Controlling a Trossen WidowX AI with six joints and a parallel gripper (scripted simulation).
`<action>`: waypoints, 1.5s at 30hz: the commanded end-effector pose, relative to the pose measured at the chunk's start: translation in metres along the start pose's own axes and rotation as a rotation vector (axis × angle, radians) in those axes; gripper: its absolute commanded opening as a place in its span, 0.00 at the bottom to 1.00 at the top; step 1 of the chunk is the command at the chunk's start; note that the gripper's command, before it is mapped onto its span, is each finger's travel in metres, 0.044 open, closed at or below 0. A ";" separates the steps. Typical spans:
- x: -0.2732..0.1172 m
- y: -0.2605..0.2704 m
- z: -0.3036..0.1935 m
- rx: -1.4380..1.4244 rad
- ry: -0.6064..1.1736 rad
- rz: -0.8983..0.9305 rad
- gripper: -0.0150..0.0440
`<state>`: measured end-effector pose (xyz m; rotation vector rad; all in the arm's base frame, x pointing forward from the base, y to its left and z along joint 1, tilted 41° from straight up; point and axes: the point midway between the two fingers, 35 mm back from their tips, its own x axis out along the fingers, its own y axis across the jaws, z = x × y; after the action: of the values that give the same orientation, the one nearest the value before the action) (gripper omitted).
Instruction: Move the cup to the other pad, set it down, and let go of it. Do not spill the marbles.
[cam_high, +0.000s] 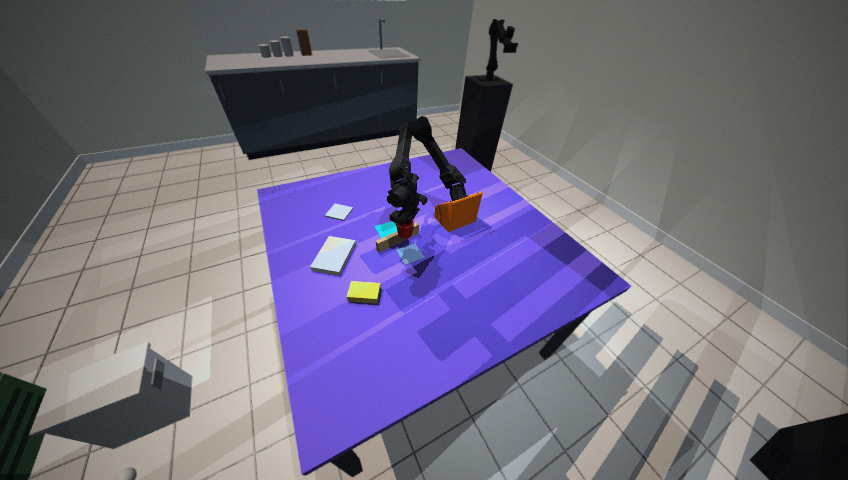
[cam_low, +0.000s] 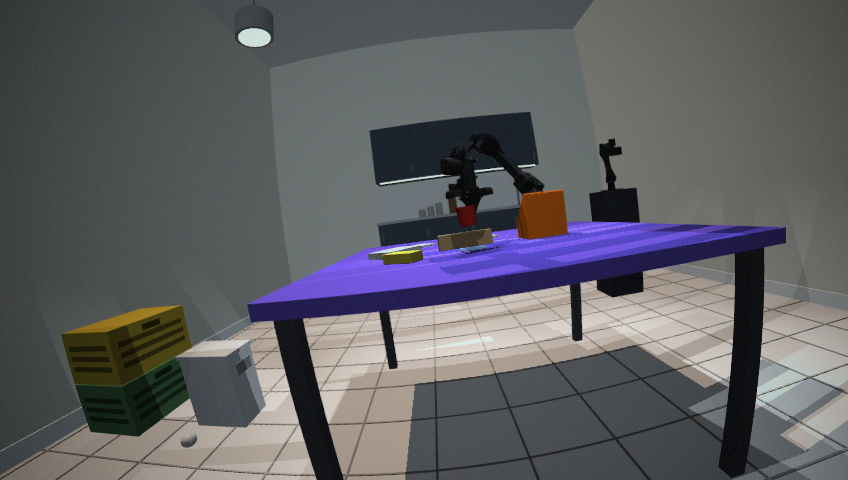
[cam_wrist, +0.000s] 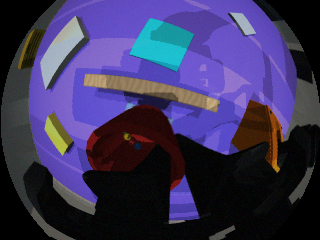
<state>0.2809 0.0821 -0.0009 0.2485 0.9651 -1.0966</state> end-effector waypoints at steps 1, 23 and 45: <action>-0.001 -0.005 0.012 0.000 -0.005 0.001 0.25; -0.002 -0.025 0.073 0.000 -0.007 0.000 0.25; -0.007 -0.047 0.131 0.001 -0.011 -0.001 0.25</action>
<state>0.3084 -0.0096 0.0844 0.2392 0.9661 -1.1011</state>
